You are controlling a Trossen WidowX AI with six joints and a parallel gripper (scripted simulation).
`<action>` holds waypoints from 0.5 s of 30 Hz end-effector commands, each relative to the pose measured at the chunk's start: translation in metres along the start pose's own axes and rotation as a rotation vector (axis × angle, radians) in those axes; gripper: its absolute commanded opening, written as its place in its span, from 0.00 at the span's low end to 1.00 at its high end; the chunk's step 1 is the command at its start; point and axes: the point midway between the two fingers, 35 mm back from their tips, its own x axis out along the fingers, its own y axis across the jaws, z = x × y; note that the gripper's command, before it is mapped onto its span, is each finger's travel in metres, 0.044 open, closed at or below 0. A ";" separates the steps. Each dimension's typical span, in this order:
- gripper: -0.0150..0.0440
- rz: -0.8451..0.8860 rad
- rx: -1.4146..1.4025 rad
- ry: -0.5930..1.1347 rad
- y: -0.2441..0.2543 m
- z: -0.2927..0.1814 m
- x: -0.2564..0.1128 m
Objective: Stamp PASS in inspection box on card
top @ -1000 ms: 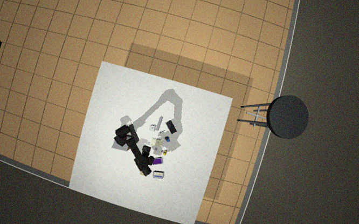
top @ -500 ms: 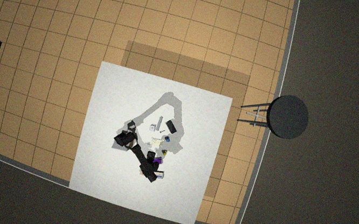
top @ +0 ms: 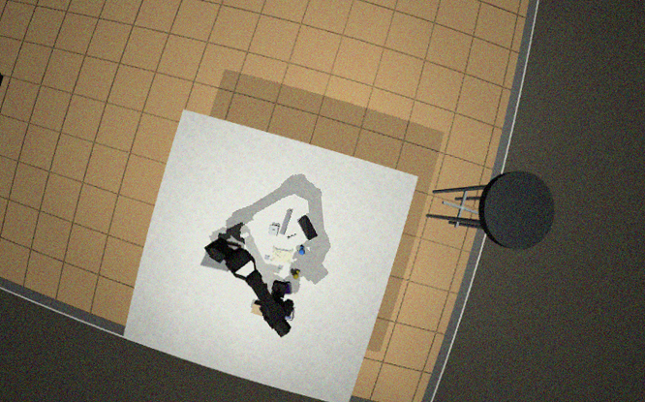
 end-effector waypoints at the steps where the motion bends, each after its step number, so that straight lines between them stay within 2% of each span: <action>1: 0.25 0.006 0.008 0.000 -0.004 0.005 0.002; 15: 0.25 0.006 0.007 0.000 -0.005 0.006 0.011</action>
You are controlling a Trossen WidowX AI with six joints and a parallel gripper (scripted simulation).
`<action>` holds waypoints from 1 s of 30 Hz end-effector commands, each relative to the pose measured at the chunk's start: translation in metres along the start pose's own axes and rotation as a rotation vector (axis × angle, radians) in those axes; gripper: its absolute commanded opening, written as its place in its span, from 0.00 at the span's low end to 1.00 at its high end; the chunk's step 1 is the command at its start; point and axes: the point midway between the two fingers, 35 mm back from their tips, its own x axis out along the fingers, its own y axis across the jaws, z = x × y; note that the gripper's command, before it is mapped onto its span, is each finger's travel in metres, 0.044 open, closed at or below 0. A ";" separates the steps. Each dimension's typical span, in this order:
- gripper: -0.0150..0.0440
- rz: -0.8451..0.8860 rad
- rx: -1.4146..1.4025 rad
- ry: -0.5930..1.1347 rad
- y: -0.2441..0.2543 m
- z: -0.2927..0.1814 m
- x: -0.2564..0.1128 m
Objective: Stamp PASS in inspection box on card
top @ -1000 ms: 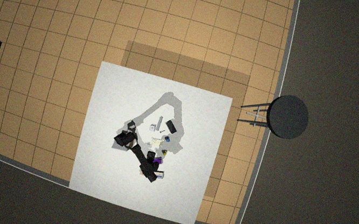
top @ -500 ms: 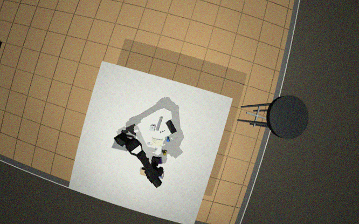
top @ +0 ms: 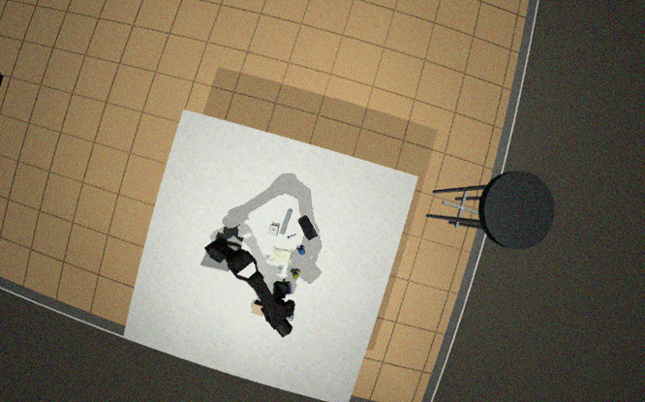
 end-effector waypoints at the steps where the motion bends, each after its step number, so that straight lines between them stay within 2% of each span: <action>1: 0.25 0.006 0.008 0.000 0.000 0.000 0.004; 30: 0.25 0.007 0.005 -0.001 -0.001 0.000 0.024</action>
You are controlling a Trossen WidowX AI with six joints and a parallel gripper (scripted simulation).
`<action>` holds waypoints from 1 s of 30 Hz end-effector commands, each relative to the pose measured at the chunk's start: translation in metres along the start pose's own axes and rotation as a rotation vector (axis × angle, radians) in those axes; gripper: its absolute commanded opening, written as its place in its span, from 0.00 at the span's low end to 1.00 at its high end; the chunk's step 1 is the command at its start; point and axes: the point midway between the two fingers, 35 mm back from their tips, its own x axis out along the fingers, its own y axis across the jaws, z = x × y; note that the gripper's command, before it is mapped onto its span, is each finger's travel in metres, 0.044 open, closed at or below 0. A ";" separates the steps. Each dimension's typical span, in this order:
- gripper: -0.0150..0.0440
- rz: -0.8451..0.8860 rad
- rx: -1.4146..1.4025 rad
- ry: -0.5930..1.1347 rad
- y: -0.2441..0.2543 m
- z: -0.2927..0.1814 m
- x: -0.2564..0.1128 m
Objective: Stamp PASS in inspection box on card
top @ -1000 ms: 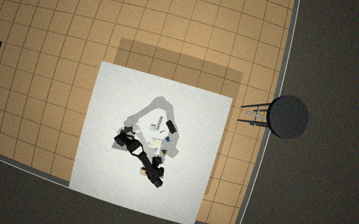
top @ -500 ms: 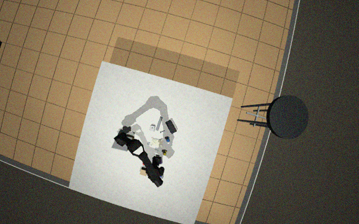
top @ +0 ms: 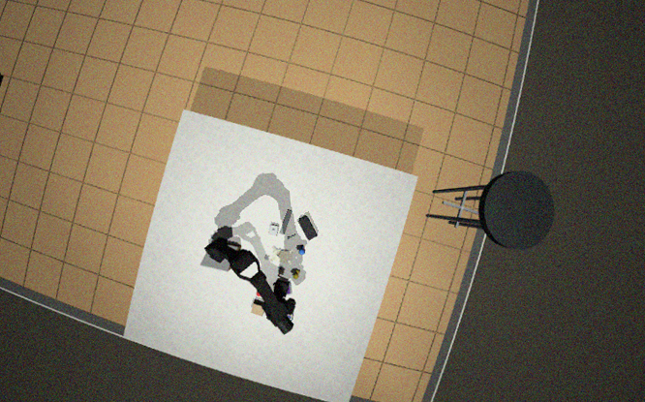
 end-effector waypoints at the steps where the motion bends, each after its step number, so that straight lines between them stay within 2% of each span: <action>1: 0.25 0.006 0.007 0.000 0.000 -0.001 0.004; 30: 0.25 0.008 0.004 -0.001 0.001 -0.001 0.023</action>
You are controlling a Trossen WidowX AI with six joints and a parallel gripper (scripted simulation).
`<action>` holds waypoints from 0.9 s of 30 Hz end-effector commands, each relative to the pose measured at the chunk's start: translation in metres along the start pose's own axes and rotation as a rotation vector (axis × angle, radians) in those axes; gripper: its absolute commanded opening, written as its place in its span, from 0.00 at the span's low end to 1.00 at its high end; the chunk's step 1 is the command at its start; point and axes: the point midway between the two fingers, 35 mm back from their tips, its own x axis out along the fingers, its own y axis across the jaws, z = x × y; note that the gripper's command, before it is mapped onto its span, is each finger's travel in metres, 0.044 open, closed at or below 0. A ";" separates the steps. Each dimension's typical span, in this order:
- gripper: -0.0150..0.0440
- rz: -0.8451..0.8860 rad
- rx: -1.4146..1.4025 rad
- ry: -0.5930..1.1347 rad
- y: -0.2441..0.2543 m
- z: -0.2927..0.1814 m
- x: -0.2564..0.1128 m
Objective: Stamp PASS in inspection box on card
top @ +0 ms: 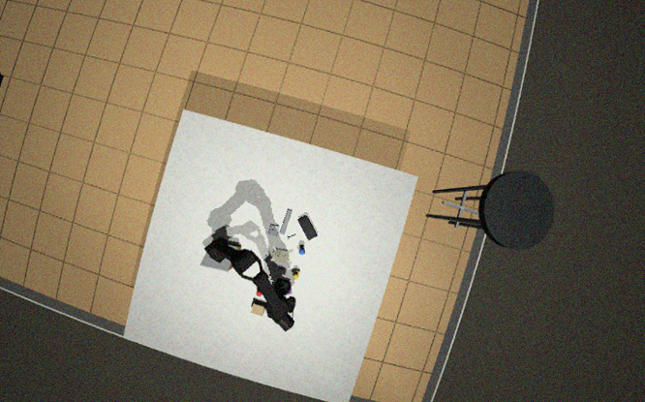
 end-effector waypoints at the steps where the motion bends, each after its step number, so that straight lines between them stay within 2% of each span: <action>1: 0.25 0.006 0.007 0.000 0.000 -0.001 0.004; 27: 0.25 0.006 -0.001 0.000 0.000 -0.001 0.012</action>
